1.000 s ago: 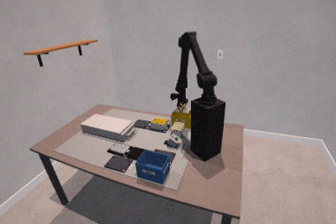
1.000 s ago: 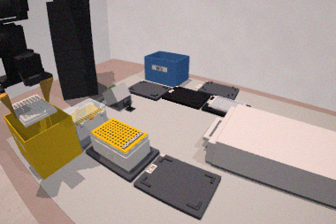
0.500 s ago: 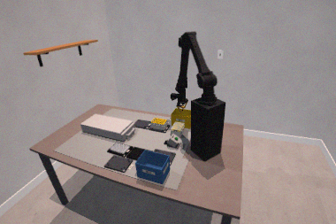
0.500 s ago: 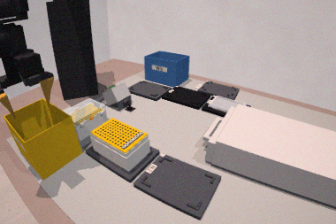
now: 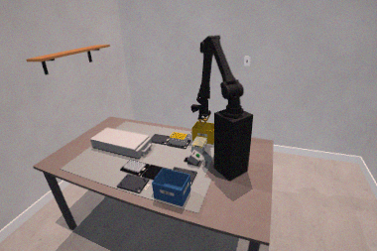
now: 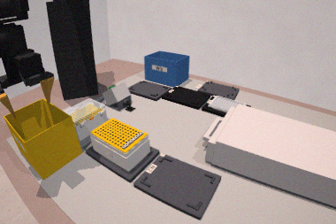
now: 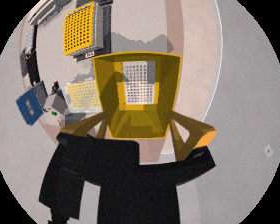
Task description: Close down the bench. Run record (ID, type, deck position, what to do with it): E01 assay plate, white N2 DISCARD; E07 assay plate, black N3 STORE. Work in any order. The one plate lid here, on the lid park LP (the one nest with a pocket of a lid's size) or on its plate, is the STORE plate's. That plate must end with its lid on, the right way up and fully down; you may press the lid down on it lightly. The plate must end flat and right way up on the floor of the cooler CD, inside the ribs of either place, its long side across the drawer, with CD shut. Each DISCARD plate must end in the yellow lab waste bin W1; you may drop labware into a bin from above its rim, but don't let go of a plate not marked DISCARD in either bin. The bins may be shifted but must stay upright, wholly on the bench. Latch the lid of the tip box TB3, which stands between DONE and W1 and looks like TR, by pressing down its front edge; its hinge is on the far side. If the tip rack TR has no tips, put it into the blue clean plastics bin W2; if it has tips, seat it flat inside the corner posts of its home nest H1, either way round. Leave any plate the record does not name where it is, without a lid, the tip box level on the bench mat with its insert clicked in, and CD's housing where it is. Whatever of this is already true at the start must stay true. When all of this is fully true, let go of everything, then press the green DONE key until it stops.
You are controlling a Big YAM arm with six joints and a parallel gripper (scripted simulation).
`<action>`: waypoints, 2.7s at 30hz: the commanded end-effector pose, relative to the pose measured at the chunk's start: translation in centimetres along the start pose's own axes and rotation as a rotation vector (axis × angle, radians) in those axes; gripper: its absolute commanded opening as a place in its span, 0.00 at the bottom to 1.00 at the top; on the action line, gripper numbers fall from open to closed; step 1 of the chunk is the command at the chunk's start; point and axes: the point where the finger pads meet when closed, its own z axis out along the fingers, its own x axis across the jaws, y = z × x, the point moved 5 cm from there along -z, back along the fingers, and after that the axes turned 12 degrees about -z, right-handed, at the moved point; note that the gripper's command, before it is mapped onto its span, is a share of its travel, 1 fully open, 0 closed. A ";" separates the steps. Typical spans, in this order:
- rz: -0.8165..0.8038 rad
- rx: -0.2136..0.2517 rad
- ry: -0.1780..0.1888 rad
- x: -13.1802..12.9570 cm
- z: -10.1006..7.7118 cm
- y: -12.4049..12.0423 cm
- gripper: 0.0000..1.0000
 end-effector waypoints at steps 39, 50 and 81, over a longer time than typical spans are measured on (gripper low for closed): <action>-0.013 -0.017 -0.014 5.5 -2.0 14.9 1.00; -0.013 -0.013 -0.008 7.2 -2.0 18.0 1.00; 0.004 -0.034 -0.021 7.9 -1.2 21.6 1.00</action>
